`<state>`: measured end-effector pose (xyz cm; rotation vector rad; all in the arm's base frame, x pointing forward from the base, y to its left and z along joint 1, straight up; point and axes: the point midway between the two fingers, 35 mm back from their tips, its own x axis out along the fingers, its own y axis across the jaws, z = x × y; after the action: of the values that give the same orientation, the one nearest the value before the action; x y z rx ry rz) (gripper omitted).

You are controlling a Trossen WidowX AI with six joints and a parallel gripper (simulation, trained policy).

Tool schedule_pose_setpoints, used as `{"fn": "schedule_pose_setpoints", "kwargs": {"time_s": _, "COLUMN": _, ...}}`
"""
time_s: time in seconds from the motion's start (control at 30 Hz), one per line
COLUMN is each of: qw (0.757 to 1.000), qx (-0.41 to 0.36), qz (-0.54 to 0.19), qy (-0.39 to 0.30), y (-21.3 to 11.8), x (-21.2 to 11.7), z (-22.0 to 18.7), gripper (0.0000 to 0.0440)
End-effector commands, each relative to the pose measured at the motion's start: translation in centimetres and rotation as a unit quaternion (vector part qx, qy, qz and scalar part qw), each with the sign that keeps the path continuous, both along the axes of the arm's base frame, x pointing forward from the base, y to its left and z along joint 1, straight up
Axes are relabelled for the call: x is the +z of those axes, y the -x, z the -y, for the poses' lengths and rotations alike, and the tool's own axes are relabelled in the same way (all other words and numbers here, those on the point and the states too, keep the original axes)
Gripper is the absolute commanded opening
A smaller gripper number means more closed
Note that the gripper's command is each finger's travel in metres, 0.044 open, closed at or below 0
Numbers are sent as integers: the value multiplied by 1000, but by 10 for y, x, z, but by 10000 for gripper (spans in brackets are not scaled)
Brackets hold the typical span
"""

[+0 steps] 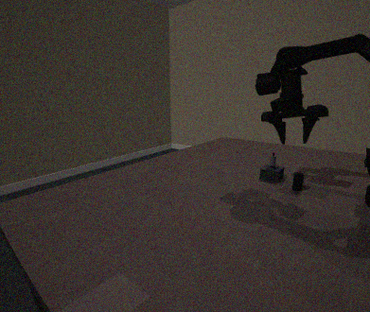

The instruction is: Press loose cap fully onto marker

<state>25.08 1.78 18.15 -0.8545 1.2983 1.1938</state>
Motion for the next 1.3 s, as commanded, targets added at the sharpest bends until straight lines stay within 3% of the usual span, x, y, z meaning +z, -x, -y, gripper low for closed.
{"fn": "schedule_pose_setpoints", "kwargs": {"time_s": 0.0, "qw": 1000, "qx": 10, "qz": -23, "qy": 12, "y": 3, "x": -11, "z": 6, "gripper": 315}}
{"fn": "schedule_pose_setpoints", "kwargs": {"time_s": 0.6, "qw": 995, "qx": 54, "qz": -69, "qy": 37, "y": 13, "x": -50, "z": 16, "gripper": 306}}
{"fn": "schedule_pose_setpoints", "kwargs": {"time_s": 1.27, "qw": 989, "qx": 123, "qz": -70, "qy": 40, "y": 17, "x": -103, "z": 12, "gripper": 281}}
